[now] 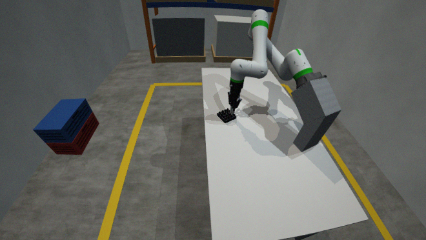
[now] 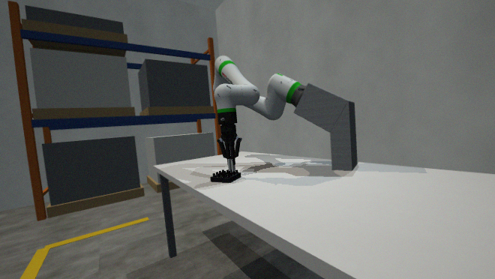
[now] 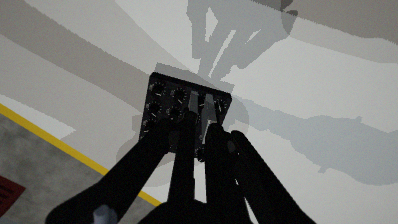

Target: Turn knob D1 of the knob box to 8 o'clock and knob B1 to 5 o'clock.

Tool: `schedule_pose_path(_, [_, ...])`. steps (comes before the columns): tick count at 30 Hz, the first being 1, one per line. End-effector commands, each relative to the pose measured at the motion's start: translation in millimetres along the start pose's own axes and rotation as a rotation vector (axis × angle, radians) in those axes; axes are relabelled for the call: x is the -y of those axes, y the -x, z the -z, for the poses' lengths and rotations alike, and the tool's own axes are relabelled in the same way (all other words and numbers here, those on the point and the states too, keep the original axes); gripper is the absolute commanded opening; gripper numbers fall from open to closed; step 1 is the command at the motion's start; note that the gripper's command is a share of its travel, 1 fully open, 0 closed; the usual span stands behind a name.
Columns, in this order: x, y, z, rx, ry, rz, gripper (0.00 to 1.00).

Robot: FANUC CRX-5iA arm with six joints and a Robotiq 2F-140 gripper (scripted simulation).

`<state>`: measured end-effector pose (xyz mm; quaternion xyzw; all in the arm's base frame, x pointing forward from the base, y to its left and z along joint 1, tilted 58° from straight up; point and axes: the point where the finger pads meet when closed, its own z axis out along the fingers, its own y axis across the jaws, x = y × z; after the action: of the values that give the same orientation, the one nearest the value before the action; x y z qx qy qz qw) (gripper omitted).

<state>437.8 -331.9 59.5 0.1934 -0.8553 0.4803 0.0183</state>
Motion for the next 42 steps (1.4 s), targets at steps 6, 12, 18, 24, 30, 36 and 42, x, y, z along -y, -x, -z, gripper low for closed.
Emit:
schedule_pose_path(6, [-0.1, 0.2, 0.1, 0.001, -0.002, -0.087, 0.05])
schedule_pose_path(12, [-0.1, 0.2, 0.1, 0.001, -0.002, -0.107, 0.05])
schedule_pose_path(18, [-0.1, 0.2, 0.1, 0.001, -0.002, -0.121, 0.05])
schedule_pose_path(24, [-0.1, 0.2, 0.1, 0.001, -0.002, -0.123, 0.05])
schedule_pose_path(30, [-0.1, 0.2, 0.1, 0.001, -0.002, -0.123, 0.05])
schedule_pose_path(36, [-0.1, 0.2, 0.1, 0.001, -0.002, -0.123, 0.12])
schedule_pose_path(42, [-0.1, 0.2, 0.1, 0.001, -0.002, -0.123, 0.12])
